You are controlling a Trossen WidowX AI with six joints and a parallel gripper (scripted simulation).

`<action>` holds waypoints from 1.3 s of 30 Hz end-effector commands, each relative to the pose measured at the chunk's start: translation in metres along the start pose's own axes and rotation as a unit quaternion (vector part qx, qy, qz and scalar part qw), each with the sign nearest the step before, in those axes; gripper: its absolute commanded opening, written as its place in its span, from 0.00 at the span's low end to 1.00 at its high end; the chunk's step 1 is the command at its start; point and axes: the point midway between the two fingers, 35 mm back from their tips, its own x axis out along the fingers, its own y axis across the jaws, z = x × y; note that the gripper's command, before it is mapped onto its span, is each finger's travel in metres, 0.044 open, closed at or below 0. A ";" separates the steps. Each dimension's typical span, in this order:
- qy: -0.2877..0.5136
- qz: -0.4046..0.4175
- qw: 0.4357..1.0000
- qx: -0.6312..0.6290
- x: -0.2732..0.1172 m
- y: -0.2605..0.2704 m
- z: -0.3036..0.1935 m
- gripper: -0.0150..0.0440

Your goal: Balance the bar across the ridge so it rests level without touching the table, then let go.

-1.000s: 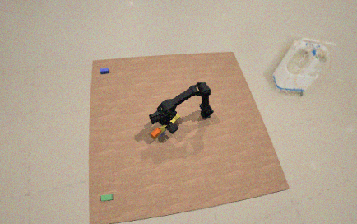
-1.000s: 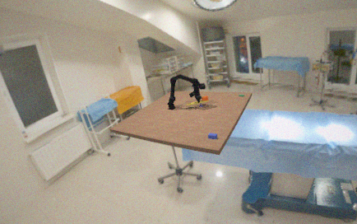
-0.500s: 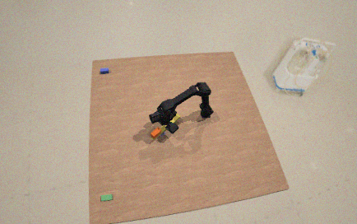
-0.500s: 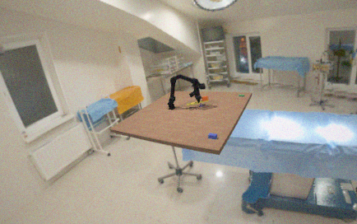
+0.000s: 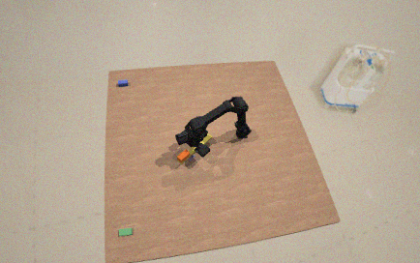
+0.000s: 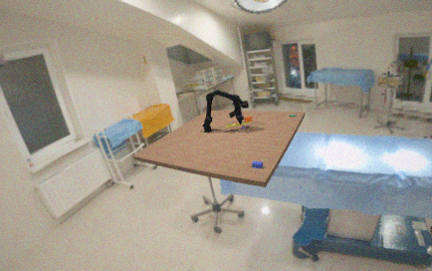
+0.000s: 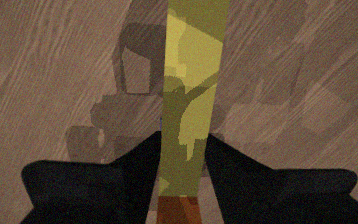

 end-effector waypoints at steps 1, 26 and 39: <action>0.000 0.000 1.000 0.000 0.000 0.000 0.000 0.25; 0.000 0.000 1.000 0.000 0.000 0.000 0.000 0.54; 0.000 0.000 1.000 0.000 0.000 0.000 0.000 0.54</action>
